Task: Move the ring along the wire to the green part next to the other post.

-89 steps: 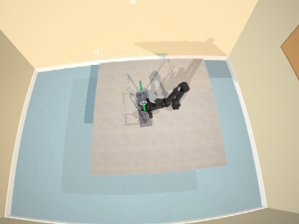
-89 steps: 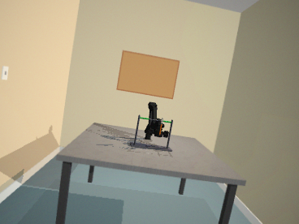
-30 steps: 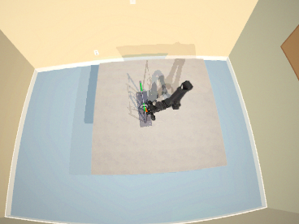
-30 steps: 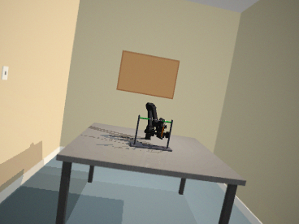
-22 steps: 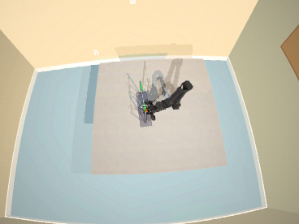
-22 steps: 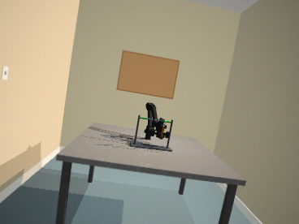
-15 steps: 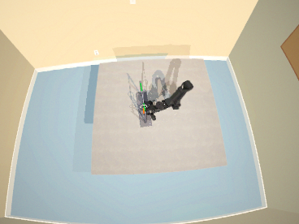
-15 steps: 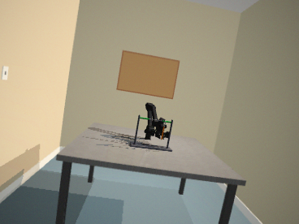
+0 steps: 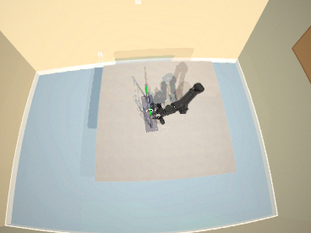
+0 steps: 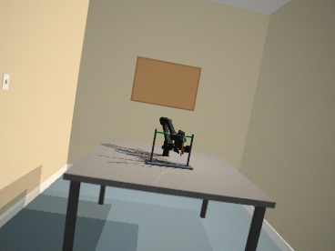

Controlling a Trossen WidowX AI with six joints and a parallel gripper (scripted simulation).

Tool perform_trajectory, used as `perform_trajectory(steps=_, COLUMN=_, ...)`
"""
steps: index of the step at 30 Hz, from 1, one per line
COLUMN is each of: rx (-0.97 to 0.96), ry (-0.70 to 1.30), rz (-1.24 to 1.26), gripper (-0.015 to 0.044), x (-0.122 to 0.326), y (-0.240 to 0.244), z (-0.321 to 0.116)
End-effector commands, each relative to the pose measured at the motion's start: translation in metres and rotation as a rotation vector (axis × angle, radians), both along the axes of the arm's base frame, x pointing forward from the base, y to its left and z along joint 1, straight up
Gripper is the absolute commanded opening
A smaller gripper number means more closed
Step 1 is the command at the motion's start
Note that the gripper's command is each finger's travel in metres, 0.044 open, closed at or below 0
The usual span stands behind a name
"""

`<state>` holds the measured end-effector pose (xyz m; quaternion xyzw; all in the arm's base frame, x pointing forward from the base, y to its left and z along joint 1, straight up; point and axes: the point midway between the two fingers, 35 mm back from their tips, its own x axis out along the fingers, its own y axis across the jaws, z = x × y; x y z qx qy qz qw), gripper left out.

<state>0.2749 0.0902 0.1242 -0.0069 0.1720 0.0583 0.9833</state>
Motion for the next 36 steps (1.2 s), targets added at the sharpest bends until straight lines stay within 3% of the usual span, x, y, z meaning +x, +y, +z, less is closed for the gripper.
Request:
perform_trajectory(steps=1, rx=0.002, ry=0.001, rz=-0.007, gripper=0.016, x=-0.008, y=-0.002, z=0.002)
perform_trajectory(steps=30, rx=0.003, ry=0.001, rz=-0.008, gripper=0.016, x=-0.02, y=-0.005, z=0.004)
perform_trajectory(steps=36, rx=0.001, ry=0.003, rz=-0.002, gripper=0.0317, x=-0.044, y=-0.006, z=0.014)
